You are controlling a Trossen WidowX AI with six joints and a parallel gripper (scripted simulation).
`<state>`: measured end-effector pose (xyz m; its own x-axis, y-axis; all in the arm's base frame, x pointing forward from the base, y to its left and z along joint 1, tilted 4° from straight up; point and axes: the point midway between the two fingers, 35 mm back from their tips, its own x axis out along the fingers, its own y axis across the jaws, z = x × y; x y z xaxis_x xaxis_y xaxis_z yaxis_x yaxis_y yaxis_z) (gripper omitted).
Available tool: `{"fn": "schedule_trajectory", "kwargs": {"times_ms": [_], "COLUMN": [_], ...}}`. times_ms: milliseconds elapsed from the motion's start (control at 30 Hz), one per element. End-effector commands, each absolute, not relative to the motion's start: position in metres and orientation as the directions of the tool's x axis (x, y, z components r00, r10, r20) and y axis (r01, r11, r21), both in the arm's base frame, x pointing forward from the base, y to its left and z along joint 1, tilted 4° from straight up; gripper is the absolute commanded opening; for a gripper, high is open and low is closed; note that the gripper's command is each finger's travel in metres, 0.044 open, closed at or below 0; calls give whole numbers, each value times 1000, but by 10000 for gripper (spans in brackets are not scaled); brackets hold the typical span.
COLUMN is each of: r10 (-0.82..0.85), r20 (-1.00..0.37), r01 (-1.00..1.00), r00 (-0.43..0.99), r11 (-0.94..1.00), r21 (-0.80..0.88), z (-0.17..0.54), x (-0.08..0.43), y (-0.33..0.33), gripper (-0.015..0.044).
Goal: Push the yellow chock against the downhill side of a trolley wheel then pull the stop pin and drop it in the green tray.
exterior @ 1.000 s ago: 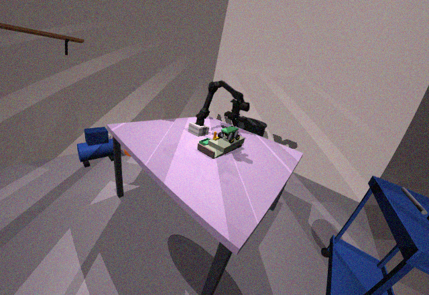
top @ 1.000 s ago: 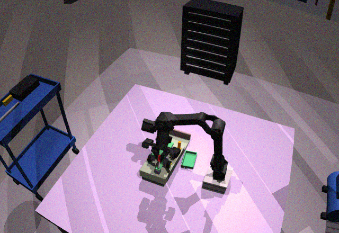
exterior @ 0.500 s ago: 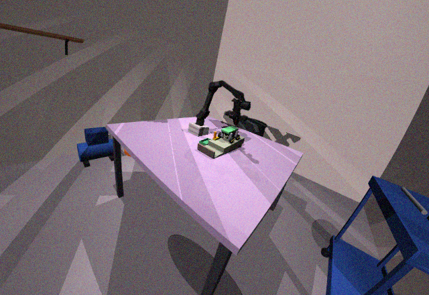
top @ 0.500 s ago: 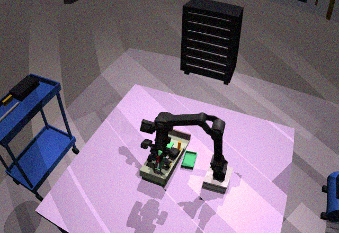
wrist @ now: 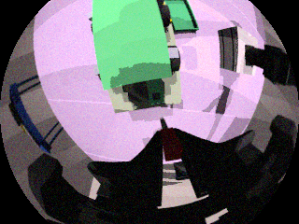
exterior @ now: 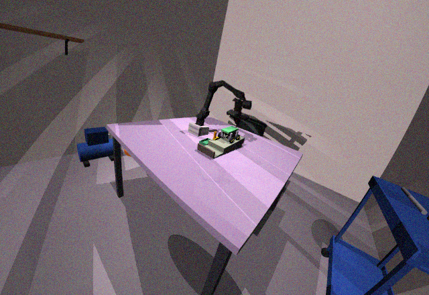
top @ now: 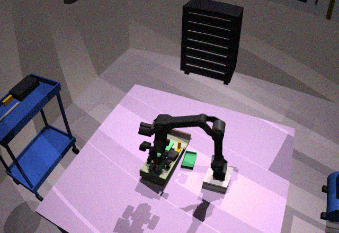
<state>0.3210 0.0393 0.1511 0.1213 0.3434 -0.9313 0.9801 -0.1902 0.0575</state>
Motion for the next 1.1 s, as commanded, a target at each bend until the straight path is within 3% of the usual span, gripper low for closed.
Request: {"fn": "schedule_trajectory", "kwargs": {"times_ms": [0, 667, 1067], "r10": [343, 344, 341], "r20": [-931, -932, -933], "r01": [979, 980, 980], "r00": [123, 117, 117], "r11": [-193, -193, -193], "r21": [58, 52, 52], "z": [151, 144, 138], "x": [310, 244, 239], "y": [42, 56, 34], "gripper": [0, 0, 0]}}
